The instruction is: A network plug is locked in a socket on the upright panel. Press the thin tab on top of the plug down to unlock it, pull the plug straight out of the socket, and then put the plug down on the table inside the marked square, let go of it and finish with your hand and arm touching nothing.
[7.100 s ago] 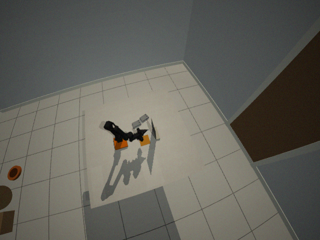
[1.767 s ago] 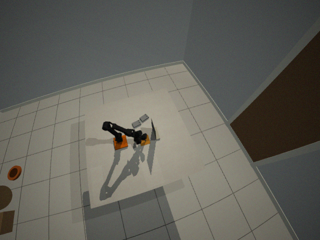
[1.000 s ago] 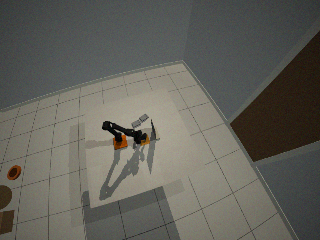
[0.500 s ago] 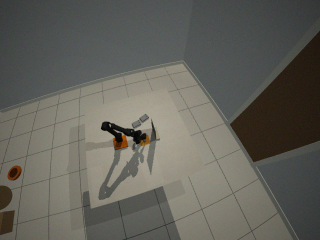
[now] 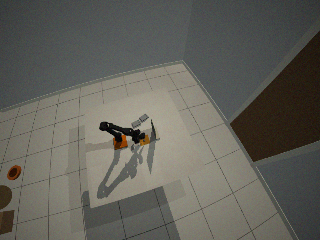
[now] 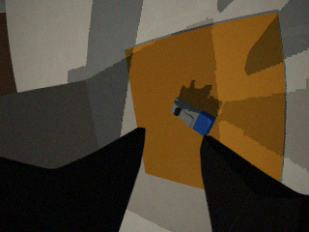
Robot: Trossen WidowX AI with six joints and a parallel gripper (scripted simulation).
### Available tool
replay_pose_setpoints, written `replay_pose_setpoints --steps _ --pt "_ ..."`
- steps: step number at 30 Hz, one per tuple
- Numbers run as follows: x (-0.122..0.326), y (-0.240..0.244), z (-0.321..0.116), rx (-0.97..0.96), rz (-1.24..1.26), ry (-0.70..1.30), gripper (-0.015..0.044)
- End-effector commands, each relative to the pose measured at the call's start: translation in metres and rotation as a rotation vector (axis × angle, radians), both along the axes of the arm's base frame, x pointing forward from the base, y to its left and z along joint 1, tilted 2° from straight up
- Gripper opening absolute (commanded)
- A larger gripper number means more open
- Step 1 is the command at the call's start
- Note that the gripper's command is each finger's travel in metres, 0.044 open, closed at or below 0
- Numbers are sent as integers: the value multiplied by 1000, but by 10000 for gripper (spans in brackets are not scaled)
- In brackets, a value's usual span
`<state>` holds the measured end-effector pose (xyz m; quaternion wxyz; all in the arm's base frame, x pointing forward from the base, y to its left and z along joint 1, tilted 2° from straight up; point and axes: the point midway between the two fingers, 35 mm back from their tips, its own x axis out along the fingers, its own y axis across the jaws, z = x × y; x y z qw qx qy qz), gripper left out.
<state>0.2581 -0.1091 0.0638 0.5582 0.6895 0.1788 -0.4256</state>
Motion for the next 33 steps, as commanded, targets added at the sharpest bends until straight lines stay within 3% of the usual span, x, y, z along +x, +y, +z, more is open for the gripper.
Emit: replay_pose_setpoints --steps 1,33 --pt "-2 1 4 -2 2 -4 156" --pt "-2 0 51 -2 2 -3 156"
